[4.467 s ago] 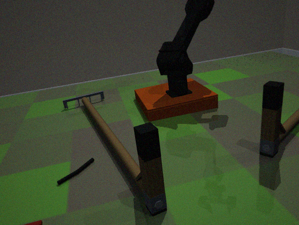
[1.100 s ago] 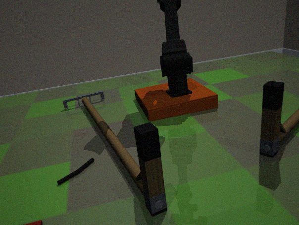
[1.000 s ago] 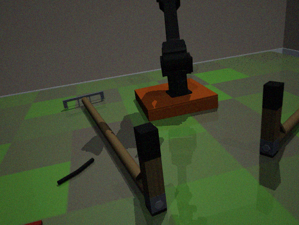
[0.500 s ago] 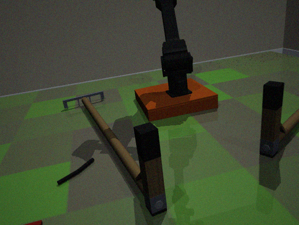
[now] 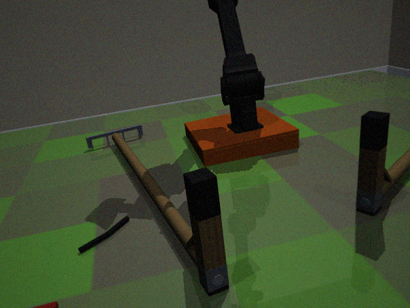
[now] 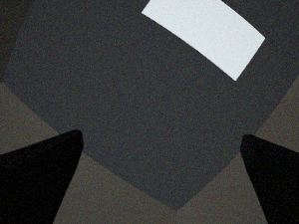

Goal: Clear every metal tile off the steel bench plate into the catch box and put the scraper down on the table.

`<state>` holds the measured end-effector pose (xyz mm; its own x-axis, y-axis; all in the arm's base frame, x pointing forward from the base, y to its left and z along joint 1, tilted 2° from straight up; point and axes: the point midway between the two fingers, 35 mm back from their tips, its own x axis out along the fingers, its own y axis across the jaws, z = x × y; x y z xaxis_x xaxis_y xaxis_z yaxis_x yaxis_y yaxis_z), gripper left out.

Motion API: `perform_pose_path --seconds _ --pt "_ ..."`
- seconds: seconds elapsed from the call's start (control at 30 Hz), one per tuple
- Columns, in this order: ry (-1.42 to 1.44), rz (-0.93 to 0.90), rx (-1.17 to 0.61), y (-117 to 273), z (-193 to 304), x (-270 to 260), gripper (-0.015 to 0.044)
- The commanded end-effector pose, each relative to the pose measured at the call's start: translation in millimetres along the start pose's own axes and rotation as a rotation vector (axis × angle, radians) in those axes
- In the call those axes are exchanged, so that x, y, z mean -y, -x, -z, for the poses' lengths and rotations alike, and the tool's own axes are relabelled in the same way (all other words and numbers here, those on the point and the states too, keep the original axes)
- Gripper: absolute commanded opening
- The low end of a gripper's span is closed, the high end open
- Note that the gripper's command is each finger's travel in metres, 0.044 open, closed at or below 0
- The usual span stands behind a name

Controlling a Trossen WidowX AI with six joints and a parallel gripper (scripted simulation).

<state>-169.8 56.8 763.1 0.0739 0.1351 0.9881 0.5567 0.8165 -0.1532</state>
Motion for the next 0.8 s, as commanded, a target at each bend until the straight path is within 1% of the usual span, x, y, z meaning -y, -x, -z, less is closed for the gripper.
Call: perform_pose_path --seconds 0.0,0.77 --pt "0.001 0.005 -0.003 -2 6 2 0.044" --pt "-0.009 0.01 -0.013 -10 36 9 0.044"
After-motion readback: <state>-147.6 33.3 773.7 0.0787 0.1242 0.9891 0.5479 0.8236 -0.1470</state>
